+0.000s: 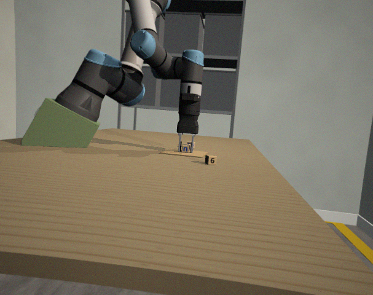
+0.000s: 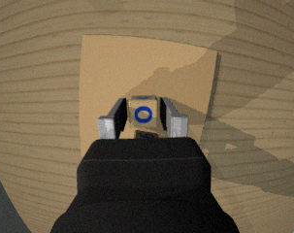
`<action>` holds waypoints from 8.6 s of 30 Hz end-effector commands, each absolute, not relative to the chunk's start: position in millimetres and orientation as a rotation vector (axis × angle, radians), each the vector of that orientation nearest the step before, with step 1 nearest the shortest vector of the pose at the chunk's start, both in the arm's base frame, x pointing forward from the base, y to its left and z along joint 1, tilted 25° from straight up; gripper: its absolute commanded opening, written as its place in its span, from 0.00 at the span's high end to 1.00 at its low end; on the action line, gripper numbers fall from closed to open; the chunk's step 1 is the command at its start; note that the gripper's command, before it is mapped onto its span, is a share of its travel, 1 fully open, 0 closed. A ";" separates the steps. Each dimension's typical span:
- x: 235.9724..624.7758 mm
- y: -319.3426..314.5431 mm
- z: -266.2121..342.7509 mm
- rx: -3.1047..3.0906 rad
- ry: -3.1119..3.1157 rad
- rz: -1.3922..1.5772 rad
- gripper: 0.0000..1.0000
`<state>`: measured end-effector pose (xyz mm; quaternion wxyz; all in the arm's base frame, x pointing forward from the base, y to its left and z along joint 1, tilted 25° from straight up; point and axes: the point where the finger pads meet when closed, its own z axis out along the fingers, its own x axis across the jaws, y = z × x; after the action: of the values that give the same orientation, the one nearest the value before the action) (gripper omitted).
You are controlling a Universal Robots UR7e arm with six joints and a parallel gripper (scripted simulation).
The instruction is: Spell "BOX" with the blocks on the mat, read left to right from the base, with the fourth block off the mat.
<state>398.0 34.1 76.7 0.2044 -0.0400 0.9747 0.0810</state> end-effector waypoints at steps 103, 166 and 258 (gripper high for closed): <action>364.7 20.2 159.3 -0.195 2.710 0.207 0.00; 392.3 81.7 179.3 -1.862 1.995 -0.189 0.00; 361.2 183.8 181.6 -2.854 -1.011 -0.670 0.00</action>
<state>363.0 181.0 181.6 -0.0323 0.9374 0.2733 0.2133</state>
